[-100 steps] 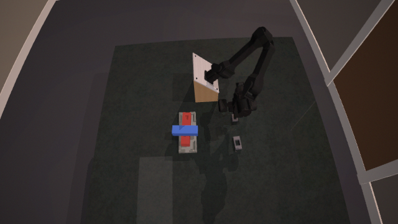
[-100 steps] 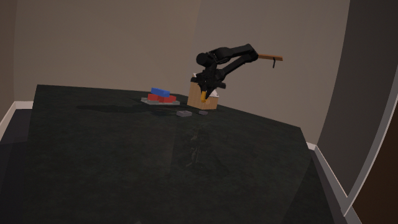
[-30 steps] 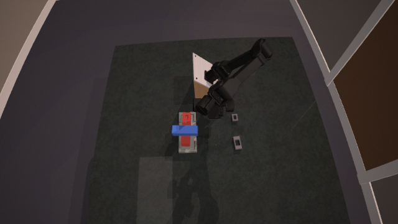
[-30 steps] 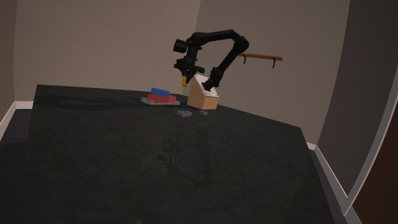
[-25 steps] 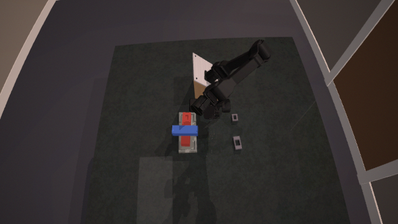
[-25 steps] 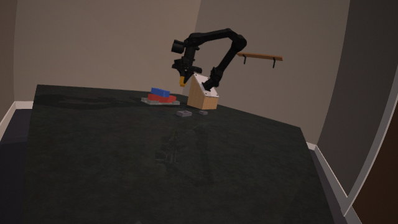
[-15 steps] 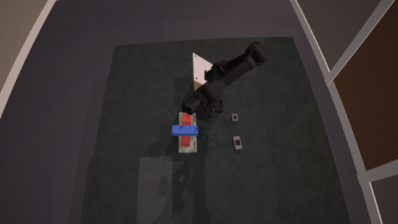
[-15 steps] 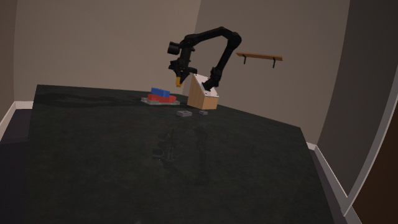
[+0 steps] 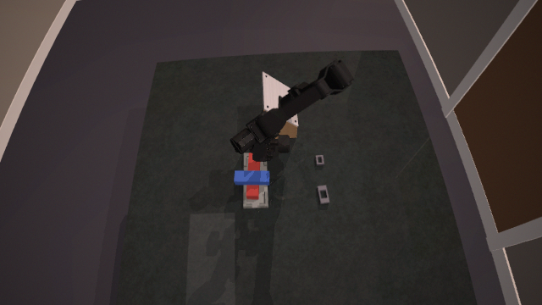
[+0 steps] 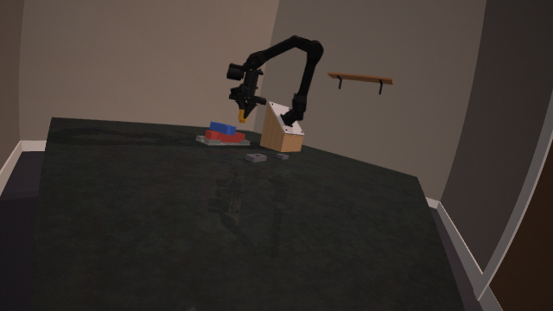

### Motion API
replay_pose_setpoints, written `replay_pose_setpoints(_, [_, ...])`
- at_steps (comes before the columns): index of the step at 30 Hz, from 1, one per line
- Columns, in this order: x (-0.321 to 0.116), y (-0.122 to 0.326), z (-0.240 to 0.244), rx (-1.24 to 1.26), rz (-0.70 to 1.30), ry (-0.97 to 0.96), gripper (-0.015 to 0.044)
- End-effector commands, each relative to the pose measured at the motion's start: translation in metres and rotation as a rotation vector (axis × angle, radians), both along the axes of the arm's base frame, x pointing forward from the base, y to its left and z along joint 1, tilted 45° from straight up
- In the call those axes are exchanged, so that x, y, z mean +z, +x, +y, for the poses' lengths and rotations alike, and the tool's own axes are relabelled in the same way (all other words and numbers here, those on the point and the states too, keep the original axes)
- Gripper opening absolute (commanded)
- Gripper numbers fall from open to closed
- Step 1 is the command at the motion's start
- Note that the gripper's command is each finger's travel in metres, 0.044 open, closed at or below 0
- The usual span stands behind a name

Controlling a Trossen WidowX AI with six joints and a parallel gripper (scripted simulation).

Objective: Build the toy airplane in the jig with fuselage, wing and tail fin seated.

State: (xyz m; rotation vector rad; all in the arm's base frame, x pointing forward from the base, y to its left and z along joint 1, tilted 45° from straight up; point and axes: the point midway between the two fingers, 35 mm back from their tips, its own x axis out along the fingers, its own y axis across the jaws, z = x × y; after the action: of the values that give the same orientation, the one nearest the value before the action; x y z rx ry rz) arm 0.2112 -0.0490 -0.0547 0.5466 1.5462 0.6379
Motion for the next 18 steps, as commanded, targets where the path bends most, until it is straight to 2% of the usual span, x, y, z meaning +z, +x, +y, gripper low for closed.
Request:
replay_pose_setpoints(1, [-0.012,-0.004,-0.007,0.000,0.003,0.001,0.0000])
replay_pose_setpoints(13, [-0.042,-0.018,-0.018,-0.004,0.005,0.018,0.0000])
replay_pose_setpoints(16, [-0.041,-0.018,-0.019,-0.004,0.005,0.018,0.0067])
replay_pose_setpoints(18, [-0.041,-0.018,-0.019,-0.004,0.005,0.018,0.0067])
